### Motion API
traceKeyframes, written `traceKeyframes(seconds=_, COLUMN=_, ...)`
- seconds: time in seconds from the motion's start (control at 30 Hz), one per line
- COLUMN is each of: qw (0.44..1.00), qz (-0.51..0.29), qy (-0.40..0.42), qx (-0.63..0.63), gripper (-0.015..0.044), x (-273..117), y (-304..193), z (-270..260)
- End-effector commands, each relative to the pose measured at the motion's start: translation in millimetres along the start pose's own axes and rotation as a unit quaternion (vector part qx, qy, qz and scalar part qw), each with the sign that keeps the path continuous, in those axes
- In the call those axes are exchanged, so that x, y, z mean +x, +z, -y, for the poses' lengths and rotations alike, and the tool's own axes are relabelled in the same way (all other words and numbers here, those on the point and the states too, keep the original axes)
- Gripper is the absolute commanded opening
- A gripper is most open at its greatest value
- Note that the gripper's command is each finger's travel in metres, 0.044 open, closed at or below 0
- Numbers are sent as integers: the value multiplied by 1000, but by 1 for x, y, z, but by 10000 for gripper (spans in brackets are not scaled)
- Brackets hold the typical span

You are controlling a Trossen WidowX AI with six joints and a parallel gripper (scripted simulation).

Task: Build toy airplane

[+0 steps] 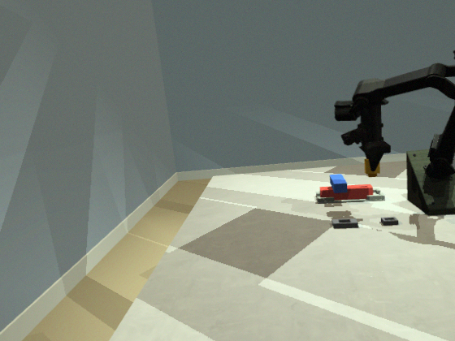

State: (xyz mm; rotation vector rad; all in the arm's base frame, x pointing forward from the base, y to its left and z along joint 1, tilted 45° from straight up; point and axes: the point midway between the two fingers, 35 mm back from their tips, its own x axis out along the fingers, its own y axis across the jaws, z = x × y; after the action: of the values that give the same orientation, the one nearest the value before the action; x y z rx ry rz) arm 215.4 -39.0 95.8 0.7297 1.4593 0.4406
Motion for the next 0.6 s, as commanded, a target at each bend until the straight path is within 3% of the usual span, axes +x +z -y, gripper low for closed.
traceKeyframes(seconds=0.0, qw=1000, qz=-3, qy=-6, qx=6, gripper=0, x=1, y=2, z=13)
traceKeyframes(seconds=0.57, qw=1000, qz=-2, qy=-6, qx=8, gripper=0, x=12, y=10, z=68)
